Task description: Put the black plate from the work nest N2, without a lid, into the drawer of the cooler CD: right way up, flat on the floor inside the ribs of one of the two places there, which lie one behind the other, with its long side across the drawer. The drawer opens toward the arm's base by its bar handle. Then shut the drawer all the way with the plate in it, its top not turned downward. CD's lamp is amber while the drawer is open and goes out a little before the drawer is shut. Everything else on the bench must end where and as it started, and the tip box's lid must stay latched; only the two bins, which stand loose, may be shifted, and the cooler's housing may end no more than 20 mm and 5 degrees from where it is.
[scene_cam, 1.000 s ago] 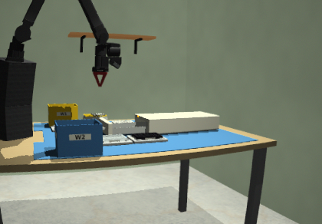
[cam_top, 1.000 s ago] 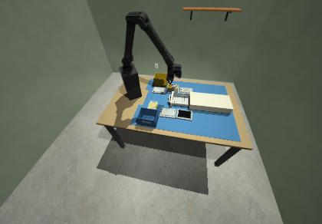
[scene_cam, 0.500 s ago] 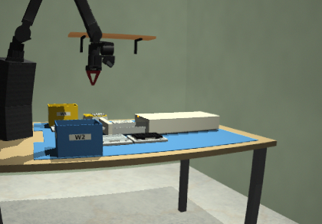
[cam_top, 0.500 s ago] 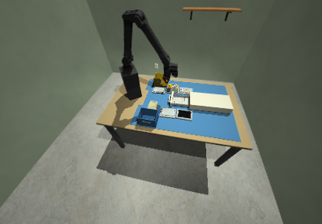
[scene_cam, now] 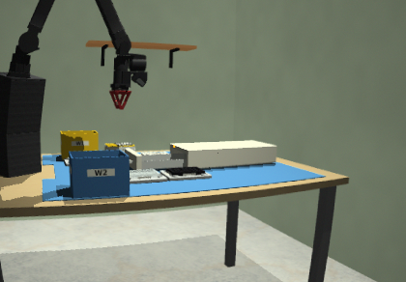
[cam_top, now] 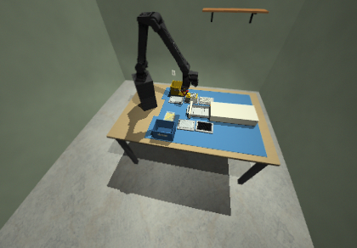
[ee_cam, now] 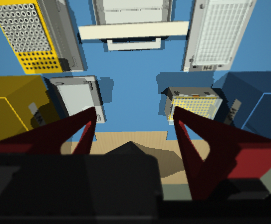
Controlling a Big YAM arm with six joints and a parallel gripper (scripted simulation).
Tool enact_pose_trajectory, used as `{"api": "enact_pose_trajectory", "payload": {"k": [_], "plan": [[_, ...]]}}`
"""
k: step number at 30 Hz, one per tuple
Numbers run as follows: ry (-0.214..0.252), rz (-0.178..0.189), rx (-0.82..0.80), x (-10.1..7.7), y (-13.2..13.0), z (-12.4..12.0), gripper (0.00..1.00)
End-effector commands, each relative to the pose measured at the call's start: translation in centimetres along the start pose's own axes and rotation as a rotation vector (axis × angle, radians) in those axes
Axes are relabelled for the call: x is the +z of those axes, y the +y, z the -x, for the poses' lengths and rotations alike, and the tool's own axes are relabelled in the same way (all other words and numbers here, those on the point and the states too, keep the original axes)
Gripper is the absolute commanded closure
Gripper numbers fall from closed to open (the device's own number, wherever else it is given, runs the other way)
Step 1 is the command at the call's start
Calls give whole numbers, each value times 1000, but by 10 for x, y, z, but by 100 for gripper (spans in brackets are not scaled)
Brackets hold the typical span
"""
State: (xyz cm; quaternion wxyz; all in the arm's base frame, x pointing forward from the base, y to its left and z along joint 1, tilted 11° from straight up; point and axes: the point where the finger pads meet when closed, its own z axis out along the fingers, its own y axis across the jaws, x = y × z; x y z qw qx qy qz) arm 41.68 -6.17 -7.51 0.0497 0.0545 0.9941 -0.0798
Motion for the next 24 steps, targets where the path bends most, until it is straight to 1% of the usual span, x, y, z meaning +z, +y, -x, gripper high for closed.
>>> {"api": "enact_pose_trajectory", "payload": {"k": [1, 3, 8, 17, 19, 20, 21, 24], "plan": [[-50, 1, 15, -2, -13, 31, 0], [-50, 0, 15, 0, -15, 33, 0], [-26, 0, 11, 7, -27, 42, 0], [-27, -1, 11, 19, -50, 68, 0], [-27, -1, 11, 19, -50, 68, 0], [-40, -3, 13, 15, -54, 75, 0], [-27, -1, 11, 22, -55, 74, 0], [-28, -2, 11, 26, -62, 83, 0]]}}
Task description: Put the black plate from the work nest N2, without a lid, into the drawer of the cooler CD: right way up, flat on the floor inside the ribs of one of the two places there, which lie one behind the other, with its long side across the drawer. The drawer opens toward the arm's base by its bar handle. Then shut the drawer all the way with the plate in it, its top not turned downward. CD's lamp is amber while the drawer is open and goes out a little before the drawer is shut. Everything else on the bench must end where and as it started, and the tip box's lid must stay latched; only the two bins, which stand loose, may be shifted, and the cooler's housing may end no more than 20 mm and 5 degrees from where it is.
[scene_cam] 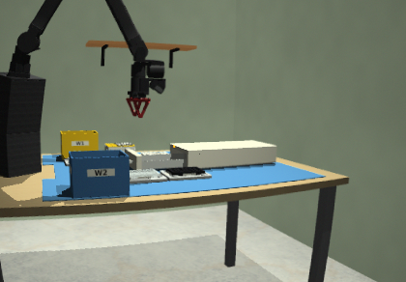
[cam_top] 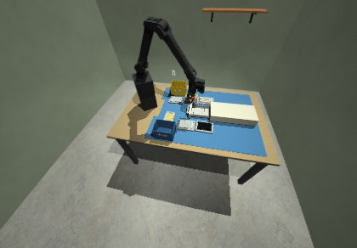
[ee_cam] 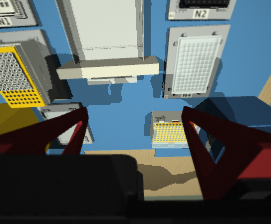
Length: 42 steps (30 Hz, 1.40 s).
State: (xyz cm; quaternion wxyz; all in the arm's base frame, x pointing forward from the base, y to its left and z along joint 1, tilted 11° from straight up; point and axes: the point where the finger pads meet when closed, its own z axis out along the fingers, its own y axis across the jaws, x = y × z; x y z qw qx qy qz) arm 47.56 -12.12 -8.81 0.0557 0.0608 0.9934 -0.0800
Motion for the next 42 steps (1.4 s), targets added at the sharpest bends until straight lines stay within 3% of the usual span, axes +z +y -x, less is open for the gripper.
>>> {"api": "enact_pose_trajectory", "payload": {"k": [1, 10, 12, 13, 14, 27, 29, 30, 31, 42], "plan": [[-17, -1, -2, 0, -15, 23, 0], [-18, -2, -2, 12, -37, 50, 0], [-18, -2, -2, 12, -37, 50, 0], [-39, -6, 1, 3, -42, 58, 0], [-19, -2, -2, 15, -42, 56, 0], [-21, -4, -2, 32, -73, 94, 0], [-21, -4, -2, 32, -73, 94, 0], [-46, -10, 1, 19, -79, 104, 0], [-22, -4, -2, 35, -78, 100, 0], [-24, -6, -2, 49, -105, 133, 0]]}}
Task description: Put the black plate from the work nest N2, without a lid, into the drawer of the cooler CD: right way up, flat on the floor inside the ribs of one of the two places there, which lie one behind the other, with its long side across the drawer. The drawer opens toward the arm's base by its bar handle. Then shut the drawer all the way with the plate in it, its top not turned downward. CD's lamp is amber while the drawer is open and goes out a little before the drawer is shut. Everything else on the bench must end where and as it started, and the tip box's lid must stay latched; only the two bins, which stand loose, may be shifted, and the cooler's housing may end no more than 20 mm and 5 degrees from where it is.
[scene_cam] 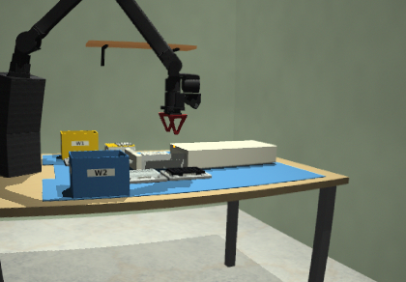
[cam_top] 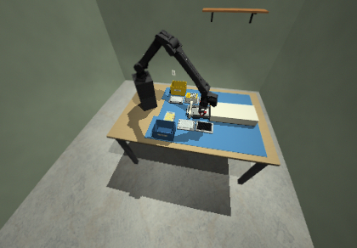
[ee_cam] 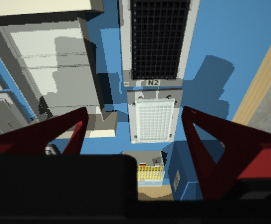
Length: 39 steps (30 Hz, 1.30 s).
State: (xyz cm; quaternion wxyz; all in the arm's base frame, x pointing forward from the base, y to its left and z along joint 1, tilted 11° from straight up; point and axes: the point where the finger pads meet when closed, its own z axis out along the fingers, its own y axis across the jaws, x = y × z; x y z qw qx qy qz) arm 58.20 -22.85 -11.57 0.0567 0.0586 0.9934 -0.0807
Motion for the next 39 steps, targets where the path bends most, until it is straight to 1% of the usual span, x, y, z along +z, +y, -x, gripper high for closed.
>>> {"api": "enact_pose_trajectory", "payload": {"k": [1, 4, 5, 6, 15, 17, 18, 19, 21, 22, 27, 28, 31, 33, 36, 38, 39], "plan": [[-22, -5, 3, -5, -21, 22, 0], [-22, -5, 3, -4, -23, 25, 0], [-44, -11, 5, -16, -29, 35, 0], [-23, -5, 3, -1, -28, 31, 0], [-25, -7, 3, 10, -50, 57, 0], [-25, -7, 3, 11, -52, 59, 0], [-64, -19, 8, -16, -58, 71, 0], [-29, -9, 3, -7, -52, 52, 0], [-29, -9, 3, -7, -52, 52, 0], [-40, -11, 3, 1, -44, 61, 0], [-40, -11, 3, 1, -44, 61, 0], [-28, -5, -7, 11, -38, 63, 0], [-39, -9, -5, 15, -41, 65, 0], [-38, -9, -5, 21, -41, 61, 0], [-50, -12, -2, 22, -45, 67, 0], [-50, -12, -2, 22, -45, 67, 0], [-87, -23, 4, -4, -52, 78, 0]]}}
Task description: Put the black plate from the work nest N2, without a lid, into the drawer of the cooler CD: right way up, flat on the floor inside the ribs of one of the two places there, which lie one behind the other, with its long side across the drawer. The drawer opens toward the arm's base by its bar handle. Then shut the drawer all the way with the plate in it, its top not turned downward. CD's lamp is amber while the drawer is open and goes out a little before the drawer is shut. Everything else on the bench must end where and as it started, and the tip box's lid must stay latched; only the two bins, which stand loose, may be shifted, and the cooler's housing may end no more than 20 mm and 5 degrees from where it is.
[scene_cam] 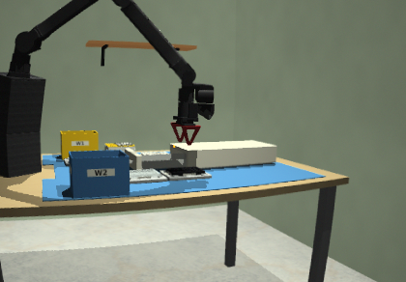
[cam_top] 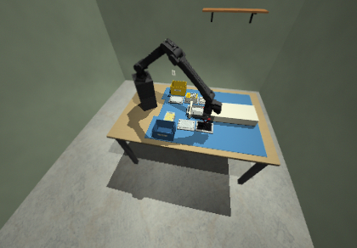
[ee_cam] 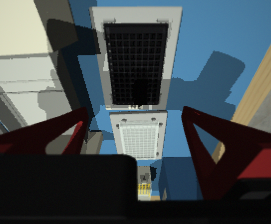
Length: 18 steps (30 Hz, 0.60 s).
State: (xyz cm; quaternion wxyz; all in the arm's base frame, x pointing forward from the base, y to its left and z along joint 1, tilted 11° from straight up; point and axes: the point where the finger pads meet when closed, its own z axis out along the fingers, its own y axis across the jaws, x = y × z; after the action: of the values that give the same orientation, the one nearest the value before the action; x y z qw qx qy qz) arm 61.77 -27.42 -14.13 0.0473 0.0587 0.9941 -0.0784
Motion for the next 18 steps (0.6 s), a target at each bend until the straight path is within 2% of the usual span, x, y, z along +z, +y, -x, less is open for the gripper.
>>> {"api": "enact_pose_trajectory", "payload": {"k": [1, 3, 5, 14, 16, 17, 18], "plan": [[-96, -25, 5, -31, -15, 38, 0], [-68, -17, 3, -9, -12, 29, 0], [-53, -13, 3, -2, -10, 21, 0], [-66, -18, 11, 6, -17, 27, 0], [-66, -18, 11, 6, -17, 27, 0], [-114, -32, 18, -25, -26, 43, 0], [-114, -32, 17, -23, -26, 43, 0]]}}
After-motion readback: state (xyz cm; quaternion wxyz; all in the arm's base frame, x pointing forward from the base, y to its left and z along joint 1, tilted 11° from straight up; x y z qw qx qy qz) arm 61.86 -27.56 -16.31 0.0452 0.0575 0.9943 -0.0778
